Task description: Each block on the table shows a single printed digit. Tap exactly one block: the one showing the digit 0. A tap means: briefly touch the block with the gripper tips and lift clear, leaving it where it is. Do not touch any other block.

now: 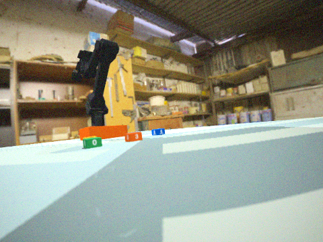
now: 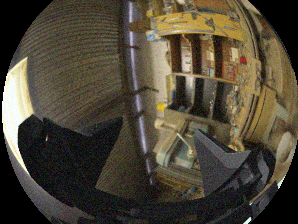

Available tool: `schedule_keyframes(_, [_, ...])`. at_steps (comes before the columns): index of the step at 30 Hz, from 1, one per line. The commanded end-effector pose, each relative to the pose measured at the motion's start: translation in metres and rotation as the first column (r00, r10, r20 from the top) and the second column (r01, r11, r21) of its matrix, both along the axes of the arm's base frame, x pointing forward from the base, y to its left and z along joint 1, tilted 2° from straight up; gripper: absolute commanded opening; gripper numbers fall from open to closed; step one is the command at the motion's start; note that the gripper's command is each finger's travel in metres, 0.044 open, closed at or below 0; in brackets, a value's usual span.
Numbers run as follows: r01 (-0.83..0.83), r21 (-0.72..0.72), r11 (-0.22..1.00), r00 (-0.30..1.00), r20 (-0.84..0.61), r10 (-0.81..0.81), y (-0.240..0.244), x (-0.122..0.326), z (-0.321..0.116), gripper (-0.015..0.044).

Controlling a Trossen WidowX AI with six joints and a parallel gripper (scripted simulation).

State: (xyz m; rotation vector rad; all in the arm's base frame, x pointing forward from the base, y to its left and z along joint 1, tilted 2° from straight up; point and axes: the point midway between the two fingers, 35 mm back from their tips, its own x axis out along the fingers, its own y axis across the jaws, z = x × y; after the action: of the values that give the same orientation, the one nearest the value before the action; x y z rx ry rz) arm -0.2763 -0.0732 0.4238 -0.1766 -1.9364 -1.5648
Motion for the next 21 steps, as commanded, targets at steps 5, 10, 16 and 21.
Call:
schedule_keyframes(5, [-0.112,0.127,0.986,0.992,0.080,0.102,-0.054,-0.003,-0.019,0.0400])
schedule_keyframes(10, [-0.272,0.335,0.902,0.958,0.180,0.222,-0.127,0.011,-0.052,0.0400])
schedule_keyframes(16, [-0.449,0.578,0.681,0.893,0.265,0.364,-0.207,0.060,-0.095,0.0400])
schedule_keyframes(21, [-0.527,0.748,0.404,0.816,0.312,0.487,-0.257,0.124,-0.132,0.0400])
